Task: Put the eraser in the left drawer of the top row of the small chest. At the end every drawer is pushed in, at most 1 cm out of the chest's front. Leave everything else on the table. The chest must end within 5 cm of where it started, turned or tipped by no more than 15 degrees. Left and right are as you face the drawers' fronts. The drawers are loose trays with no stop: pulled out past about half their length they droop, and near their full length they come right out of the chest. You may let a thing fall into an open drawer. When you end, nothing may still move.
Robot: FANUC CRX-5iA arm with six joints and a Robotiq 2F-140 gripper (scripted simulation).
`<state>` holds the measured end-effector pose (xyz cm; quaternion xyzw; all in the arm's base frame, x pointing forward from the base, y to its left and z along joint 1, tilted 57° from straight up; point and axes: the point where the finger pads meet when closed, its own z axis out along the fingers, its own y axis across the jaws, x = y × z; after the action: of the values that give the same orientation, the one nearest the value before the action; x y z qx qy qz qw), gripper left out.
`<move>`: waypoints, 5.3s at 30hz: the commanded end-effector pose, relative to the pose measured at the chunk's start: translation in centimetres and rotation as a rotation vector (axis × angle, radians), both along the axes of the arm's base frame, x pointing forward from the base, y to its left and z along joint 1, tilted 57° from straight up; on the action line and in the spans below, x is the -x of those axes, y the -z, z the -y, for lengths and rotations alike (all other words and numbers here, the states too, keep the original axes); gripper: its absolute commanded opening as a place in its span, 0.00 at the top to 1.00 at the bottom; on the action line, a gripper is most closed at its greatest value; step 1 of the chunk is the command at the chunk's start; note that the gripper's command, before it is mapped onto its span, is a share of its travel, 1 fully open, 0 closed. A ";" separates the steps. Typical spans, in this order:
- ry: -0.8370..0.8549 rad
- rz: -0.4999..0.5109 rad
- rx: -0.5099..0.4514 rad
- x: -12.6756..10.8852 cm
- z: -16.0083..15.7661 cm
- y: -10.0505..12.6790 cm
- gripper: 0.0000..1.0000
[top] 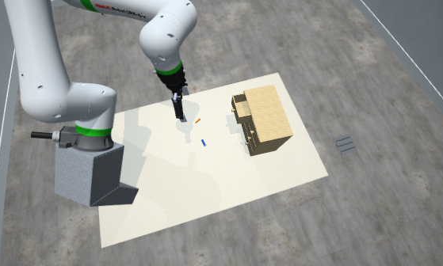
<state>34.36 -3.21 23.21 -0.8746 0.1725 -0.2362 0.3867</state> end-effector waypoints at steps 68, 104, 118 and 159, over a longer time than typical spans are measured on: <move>0.629 0.832 0.060 -13.4 -3.0 1.3 1.00; 0.629 0.832 0.060 -17.6 -2.4 0.2 1.00; 0.629 0.832 0.060 -19.9 -2.2 -0.4 1.00; 0.629 0.832 0.060 -20.2 -2.1 -0.5 1.00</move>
<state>54.47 -1.11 23.71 -0.6233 0.2516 -0.6733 0.3081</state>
